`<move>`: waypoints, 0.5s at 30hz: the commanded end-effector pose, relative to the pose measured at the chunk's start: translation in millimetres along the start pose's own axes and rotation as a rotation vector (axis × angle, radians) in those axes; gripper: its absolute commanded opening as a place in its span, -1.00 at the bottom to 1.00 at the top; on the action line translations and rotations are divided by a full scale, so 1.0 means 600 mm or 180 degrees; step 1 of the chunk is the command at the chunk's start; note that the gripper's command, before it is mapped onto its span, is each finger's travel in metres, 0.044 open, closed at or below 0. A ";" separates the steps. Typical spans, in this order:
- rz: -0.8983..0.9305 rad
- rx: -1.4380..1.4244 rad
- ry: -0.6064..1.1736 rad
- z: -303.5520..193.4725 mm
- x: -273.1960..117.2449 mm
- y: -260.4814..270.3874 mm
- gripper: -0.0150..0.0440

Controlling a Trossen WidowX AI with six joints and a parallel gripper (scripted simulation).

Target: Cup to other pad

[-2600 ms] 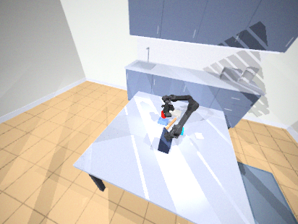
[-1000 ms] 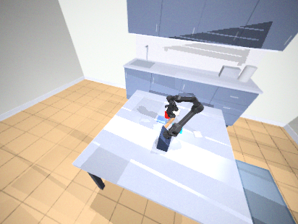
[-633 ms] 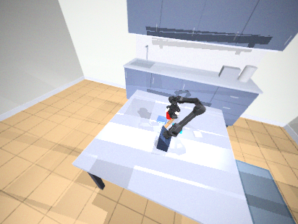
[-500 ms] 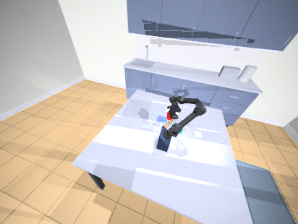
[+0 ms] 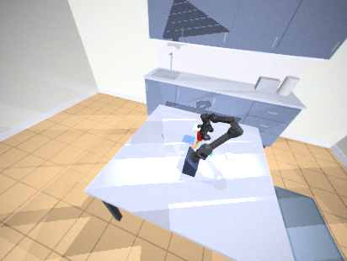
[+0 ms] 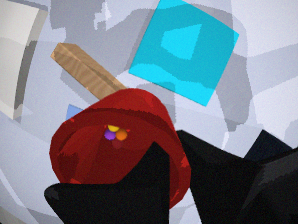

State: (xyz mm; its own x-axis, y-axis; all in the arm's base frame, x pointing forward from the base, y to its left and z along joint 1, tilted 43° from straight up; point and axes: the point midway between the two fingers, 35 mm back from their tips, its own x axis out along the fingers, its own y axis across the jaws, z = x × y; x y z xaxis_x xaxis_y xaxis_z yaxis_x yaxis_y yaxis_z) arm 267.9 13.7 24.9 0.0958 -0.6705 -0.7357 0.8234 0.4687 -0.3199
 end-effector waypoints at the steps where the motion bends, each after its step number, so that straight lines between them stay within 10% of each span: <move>1: -0.0019 -0.0022 -0.0010 0.008 0.001 -0.011 -0.49; 15: -0.0022 -0.0023 -0.0012 0.037 0.001 -0.045 -0.49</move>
State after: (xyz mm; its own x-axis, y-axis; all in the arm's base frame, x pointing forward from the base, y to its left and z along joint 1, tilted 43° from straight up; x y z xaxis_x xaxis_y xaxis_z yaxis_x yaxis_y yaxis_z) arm 260.6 -6.8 43.5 0.0957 -0.6715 -0.7348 0.8233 0.4683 -0.3208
